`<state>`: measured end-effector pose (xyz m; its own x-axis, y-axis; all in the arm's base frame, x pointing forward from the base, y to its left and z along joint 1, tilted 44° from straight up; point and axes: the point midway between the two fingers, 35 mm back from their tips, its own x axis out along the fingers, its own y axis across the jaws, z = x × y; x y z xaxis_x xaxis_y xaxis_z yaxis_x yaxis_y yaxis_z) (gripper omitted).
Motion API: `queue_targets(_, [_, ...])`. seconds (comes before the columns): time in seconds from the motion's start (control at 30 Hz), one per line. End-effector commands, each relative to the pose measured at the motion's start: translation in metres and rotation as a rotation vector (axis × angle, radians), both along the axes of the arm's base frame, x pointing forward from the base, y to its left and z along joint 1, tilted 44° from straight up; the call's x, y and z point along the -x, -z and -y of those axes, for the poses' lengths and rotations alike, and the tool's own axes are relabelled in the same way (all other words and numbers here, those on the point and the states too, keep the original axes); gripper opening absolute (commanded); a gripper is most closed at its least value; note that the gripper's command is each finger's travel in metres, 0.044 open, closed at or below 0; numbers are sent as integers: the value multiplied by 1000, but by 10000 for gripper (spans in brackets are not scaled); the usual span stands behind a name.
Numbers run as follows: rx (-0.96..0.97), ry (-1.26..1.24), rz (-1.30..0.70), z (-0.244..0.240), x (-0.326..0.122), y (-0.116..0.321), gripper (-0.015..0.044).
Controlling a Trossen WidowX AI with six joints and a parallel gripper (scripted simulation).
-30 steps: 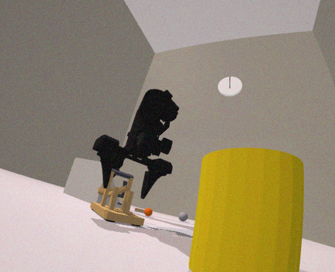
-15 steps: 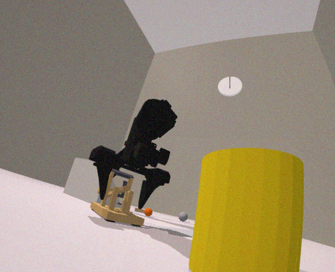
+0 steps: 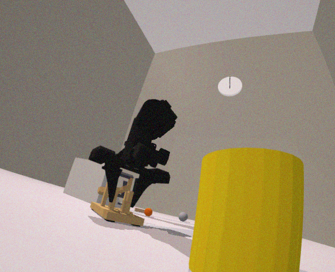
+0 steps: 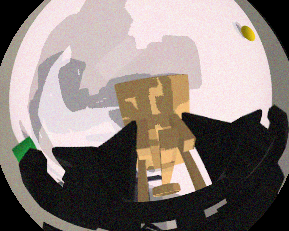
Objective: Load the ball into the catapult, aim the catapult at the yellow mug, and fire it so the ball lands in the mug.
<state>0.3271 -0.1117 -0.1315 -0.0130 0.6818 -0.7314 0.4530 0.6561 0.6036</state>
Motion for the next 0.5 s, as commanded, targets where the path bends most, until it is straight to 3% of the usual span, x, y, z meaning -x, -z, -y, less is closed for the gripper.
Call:
queue_targets(0.0, [0,0,2,0,0,-1,118])
queue_targets(0.17, [2,0,0,27,-1,-28,6])
queue_targets(0.47, [1,4,-2,32,-1,-32,0])
